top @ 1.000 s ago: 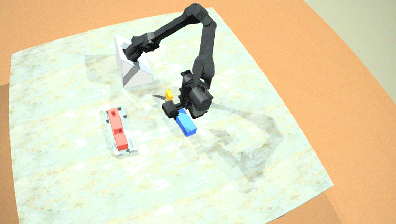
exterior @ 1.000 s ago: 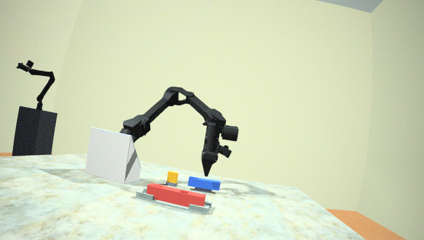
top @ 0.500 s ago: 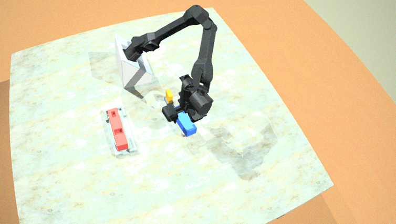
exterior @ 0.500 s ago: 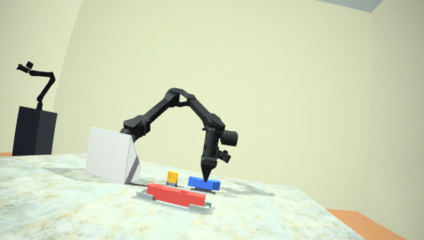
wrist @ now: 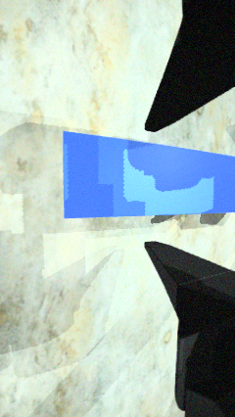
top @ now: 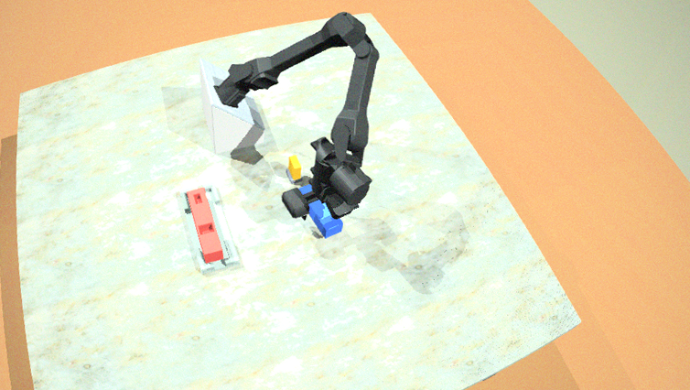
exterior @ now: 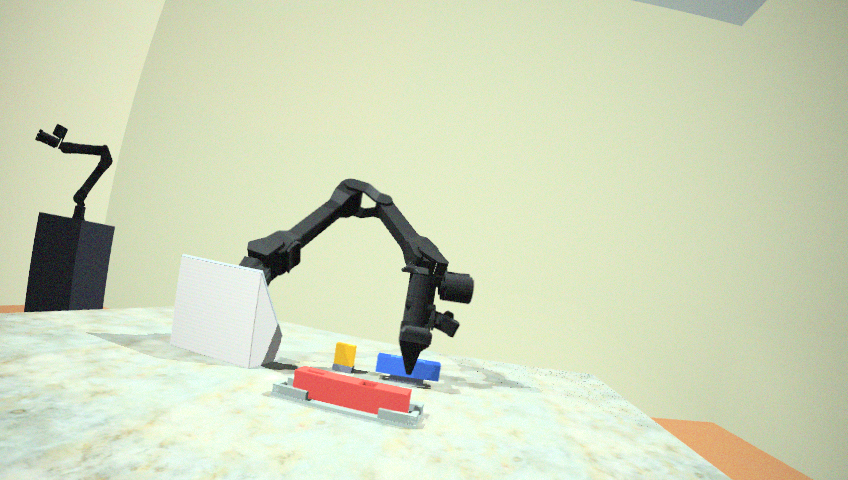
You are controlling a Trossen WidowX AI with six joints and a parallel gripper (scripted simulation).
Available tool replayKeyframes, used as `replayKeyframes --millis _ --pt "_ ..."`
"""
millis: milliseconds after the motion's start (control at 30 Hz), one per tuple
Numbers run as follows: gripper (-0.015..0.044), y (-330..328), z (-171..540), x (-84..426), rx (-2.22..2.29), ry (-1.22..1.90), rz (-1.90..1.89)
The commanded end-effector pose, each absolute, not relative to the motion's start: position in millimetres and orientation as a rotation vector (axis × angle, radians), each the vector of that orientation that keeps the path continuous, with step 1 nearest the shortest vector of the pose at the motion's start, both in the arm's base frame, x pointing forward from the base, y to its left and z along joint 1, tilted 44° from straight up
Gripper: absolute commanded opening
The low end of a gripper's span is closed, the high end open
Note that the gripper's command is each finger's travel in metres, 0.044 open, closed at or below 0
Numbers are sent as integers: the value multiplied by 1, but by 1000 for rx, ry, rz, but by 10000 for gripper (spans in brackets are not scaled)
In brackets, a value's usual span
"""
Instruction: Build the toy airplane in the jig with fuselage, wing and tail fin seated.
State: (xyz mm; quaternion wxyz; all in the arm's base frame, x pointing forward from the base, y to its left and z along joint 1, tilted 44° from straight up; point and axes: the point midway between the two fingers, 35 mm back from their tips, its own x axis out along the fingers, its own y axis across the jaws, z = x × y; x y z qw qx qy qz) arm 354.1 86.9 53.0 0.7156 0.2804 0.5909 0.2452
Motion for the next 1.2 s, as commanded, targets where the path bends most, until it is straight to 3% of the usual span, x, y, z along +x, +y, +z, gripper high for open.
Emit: replayKeyframes --millis 0,267,533,733,1167 --pt "414 88 49 353 625 1315 535" --pt "204 88 49 353 625 1315 535" --pt "150 88 49 353 625 1315 535" --pt "0 85 52 353 622 1319 535" --pt "0 58 76 351 616 1322 530"
